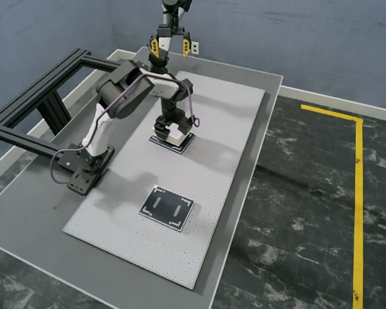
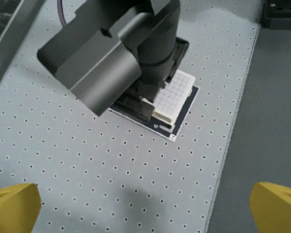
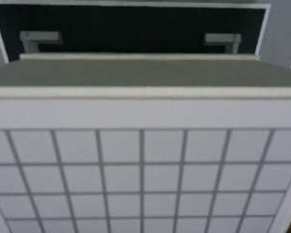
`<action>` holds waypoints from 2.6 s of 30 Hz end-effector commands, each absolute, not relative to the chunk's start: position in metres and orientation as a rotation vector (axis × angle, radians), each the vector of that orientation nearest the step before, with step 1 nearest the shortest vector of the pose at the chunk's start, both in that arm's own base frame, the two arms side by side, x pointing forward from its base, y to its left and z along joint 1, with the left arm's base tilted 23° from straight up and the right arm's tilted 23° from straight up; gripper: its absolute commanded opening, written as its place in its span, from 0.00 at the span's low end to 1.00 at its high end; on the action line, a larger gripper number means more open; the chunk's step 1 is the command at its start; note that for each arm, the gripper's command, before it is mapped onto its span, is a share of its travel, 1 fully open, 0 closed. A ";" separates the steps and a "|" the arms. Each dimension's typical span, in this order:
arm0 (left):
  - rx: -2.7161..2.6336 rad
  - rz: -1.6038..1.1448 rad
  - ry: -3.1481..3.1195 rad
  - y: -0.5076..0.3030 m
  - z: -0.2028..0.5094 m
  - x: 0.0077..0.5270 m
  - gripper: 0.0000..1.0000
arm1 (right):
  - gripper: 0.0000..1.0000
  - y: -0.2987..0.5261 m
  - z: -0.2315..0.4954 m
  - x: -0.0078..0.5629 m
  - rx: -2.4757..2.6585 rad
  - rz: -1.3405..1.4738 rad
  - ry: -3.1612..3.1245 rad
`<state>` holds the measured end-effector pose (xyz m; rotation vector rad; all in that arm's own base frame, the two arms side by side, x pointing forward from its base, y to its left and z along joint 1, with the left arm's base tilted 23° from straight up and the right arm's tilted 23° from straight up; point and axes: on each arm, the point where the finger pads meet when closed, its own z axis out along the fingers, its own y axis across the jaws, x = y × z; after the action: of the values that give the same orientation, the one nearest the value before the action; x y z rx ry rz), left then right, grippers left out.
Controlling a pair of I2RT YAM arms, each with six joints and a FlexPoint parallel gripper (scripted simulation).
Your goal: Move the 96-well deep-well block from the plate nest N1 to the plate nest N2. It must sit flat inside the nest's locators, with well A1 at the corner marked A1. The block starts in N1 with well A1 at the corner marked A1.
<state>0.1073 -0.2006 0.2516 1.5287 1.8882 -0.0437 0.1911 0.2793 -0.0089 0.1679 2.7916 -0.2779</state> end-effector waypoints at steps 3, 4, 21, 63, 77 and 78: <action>1.540 -0.058 1.884 -0.201 0.255 0.105 1.00 | 0.74 0.291 0.004 0.199 0.172 -0.180 2.766; 1.540 -0.058 1.884 -0.201 0.255 0.105 1.00 | 0.74 0.289 0.002 0.199 0.174 -0.185 2.767; 1.540 -0.058 1.884 -0.201 0.255 0.105 1.00 | 0.74 0.283 -0.028 0.205 0.166 -0.218 2.776; 1.540 -0.058 1.884 -0.201 0.255 0.105 1.00 | 1.00 0.304 0.085 0.165 -0.547 -0.163 2.571; 1.540 -0.058 1.884 -0.201 0.255 0.105 1.00 | 1.00 0.285 0.106 0.134 -1.216 -0.151 2.252; 1.540 -0.058 1.884 -0.201 0.255 0.105 1.00 | 1.00 0.284 0.107 0.131 -1.261 -0.146 2.221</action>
<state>0.1071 -0.2005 0.2514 1.5302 1.8888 -0.0436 0.1356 0.2758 0.0962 -1.0937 2.3476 -0.2246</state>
